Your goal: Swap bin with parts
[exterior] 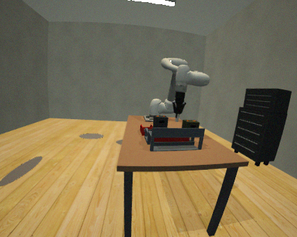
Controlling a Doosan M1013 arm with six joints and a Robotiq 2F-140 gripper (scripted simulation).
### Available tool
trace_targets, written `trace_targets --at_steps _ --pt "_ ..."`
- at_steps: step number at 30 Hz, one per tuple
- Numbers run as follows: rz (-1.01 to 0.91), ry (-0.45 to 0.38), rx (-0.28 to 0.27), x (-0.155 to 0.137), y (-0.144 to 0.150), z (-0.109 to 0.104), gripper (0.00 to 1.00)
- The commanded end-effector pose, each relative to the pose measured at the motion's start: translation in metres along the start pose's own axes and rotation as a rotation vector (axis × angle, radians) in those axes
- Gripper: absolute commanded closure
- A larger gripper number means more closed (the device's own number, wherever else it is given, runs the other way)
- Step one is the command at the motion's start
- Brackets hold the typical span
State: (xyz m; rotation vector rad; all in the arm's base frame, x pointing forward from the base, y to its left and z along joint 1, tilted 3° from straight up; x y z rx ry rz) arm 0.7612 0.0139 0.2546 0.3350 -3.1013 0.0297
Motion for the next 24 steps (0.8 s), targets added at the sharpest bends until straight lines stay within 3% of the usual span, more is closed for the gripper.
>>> trace_targets --at_steps 1,12,14,15,21,24 --pt "-0.26 -0.014 0.004 0.017 0.015 0.005 0.9" --pt "-0.922 -0.017 0.034 0.09 0.063 0.029 0.9" --pt "-0.922 -0.017 0.034 0.09 0.063 0.029 0.9" --pt "-1.07 -0.021 0.041 0.094 0.065 0.03 0.9" --pt "-1.407 -0.044 0.052 0.101 0.067 0.032 0.9" --pt "-1.407 -0.044 0.052 0.101 0.067 0.032 0.9"
Point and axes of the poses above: the point where the finger pads meet when closed, its own z axis out along the fingers, its own y axis across the jaws, x = y × z, the point moved 6 cm from there along -z, back along the fingers, and after that the axes turned 3 degrees about -z, right-handed, at the moved point
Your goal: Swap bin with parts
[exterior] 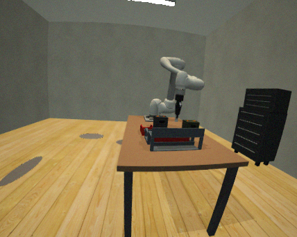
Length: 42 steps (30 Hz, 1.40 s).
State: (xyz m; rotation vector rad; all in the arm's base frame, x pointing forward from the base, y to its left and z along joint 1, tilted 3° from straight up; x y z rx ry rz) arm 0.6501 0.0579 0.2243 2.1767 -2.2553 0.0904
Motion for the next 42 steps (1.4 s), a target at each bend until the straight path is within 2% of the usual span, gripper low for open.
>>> trace_targets --at_steps 1,42 --pt "-0.088 -0.027 0.007 0.0008 0.0022 0.0008 0.9" --pt "-0.088 -0.028 0.007 0.0007 0.0022 0.005 0.9"
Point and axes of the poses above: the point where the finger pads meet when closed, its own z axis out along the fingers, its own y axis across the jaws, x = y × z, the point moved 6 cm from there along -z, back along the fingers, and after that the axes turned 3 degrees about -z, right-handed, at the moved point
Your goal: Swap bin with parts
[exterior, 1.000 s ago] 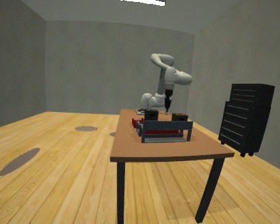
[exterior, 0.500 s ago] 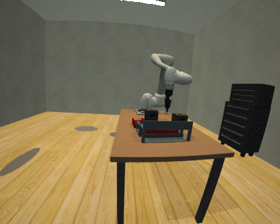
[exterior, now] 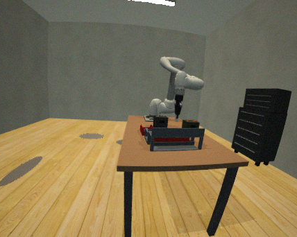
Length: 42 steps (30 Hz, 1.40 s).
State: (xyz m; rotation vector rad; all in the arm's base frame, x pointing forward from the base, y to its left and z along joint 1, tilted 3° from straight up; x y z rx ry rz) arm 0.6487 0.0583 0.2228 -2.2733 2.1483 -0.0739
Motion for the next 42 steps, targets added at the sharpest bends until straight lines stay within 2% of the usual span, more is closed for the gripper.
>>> trace_targets --at_steps 1,16,31,42 --pt "0.003 -0.005 0.0 0.001 0.001 0.005 0.9" --pt "0.003 -0.005 0.0 0.001 0.001 0.036 0.9" --pt "0.003 -0.005 0.0 0.001 0.001 0.085 0.9" --pt "0.003 -0.005 0.0 0.001 0.001 0.103 0.9"
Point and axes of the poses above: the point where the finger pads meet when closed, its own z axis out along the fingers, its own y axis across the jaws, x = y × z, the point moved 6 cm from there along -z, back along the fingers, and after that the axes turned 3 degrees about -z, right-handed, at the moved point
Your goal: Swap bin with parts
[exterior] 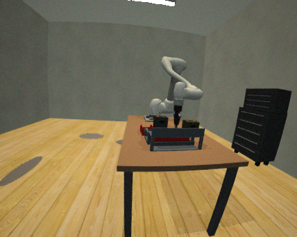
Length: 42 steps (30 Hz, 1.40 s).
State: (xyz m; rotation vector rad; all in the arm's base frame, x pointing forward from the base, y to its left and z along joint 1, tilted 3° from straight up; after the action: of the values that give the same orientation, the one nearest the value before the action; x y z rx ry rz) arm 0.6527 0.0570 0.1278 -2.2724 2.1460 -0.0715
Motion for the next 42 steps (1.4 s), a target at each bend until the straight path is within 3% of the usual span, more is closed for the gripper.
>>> trace_targets --at_steps 1,42 --pt "0.004 -0.003 -0.001 0.0018 0.0011 0.0091 0.9" --pt "0.004 -0.003 -0.001 0.0035 0.0024 0.0136 0.9"
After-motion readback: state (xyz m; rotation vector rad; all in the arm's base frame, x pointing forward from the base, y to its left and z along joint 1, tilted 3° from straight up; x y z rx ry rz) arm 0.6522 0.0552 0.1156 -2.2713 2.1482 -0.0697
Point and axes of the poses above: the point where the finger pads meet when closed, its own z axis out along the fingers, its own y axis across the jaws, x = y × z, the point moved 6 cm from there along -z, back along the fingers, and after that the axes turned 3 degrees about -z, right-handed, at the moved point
